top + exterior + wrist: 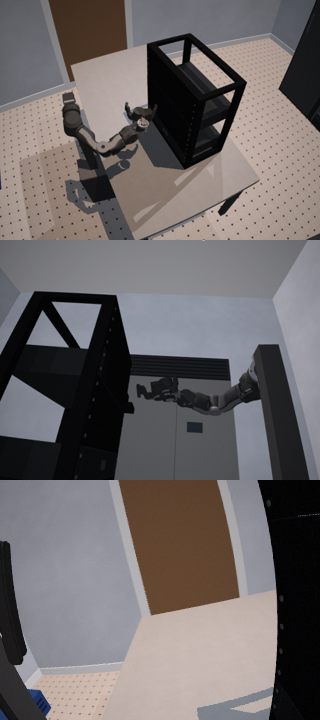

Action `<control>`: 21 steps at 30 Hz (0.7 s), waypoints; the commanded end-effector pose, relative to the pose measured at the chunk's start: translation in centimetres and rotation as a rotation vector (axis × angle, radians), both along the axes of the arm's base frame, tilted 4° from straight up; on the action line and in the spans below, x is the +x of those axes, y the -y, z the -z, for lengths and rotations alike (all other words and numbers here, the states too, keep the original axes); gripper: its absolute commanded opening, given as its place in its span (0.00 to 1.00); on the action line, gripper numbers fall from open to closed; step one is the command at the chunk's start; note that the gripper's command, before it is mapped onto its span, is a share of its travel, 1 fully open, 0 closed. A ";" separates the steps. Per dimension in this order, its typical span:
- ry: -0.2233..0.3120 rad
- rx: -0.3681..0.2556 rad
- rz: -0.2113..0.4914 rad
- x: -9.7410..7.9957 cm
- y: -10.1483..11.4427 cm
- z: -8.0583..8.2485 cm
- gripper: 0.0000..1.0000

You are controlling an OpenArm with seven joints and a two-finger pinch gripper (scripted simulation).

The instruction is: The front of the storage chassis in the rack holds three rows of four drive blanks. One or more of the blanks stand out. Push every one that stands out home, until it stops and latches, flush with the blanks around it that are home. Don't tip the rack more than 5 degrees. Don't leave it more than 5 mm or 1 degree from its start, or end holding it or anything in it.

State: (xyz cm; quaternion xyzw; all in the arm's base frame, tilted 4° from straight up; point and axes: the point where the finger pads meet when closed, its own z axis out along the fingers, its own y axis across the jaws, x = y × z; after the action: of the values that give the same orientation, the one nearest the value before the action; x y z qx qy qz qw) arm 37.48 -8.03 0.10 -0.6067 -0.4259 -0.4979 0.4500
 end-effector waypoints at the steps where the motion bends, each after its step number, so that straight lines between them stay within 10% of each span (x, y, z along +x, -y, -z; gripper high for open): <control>1: 0.004 0.002 0.000 0.0 0.0 -0.2 1.00; 21: 0.027 -0.015 0.000 -0.1 -0.4 0.4 1.00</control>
State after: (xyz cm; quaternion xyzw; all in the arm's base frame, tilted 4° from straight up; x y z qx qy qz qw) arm 37.25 -7.55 -0.41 -0.6036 -0.4361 -0.4990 0.4433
